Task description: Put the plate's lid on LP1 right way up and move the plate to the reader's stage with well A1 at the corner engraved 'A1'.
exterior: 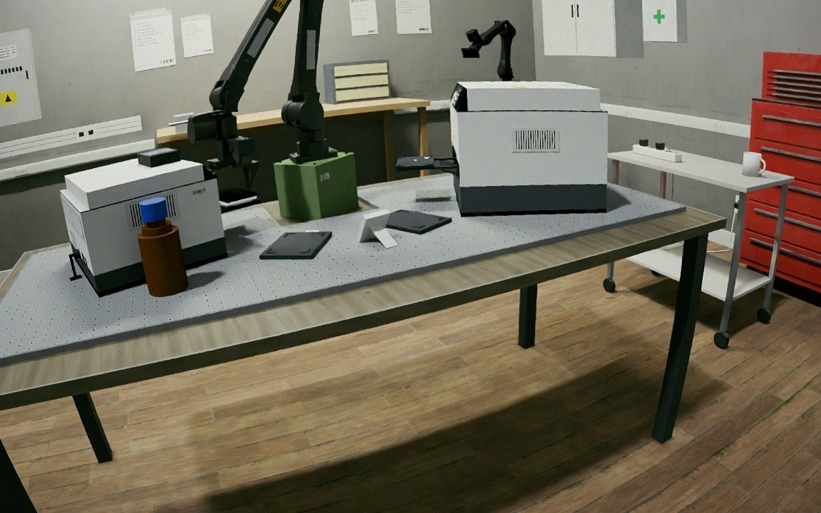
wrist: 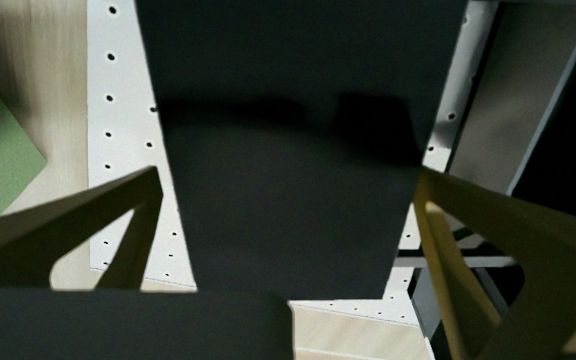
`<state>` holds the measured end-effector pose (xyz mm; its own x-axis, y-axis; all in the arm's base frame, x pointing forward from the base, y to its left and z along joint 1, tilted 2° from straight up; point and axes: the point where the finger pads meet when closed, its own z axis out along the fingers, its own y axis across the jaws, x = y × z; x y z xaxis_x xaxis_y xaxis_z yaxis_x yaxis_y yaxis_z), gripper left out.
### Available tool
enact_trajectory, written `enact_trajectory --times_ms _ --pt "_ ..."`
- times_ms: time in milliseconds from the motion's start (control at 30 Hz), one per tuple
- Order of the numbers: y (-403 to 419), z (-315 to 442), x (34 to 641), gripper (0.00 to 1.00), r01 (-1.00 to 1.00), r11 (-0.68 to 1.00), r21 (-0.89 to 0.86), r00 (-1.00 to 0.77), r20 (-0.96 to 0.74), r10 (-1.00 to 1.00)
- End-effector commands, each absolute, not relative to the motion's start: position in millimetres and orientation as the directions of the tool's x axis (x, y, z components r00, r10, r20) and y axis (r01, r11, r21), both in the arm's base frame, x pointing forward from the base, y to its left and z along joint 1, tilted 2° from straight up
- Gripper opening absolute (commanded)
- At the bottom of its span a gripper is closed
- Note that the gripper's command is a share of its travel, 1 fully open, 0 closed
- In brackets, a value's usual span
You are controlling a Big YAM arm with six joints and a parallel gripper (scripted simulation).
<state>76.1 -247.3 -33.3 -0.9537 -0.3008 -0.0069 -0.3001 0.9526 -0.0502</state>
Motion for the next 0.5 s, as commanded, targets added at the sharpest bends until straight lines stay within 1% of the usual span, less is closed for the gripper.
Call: enact_trajectory --times_ms 0,467 --pt "-274.9 -16.4 86.5 1.0 -0.306 0.943 -0.13 -0.951 -0.008 -0.31" --pt "-272.2 -14.6 85.9 1.0 -0.308 0.945 -0.11 -0.951 -0.008 -0.31"
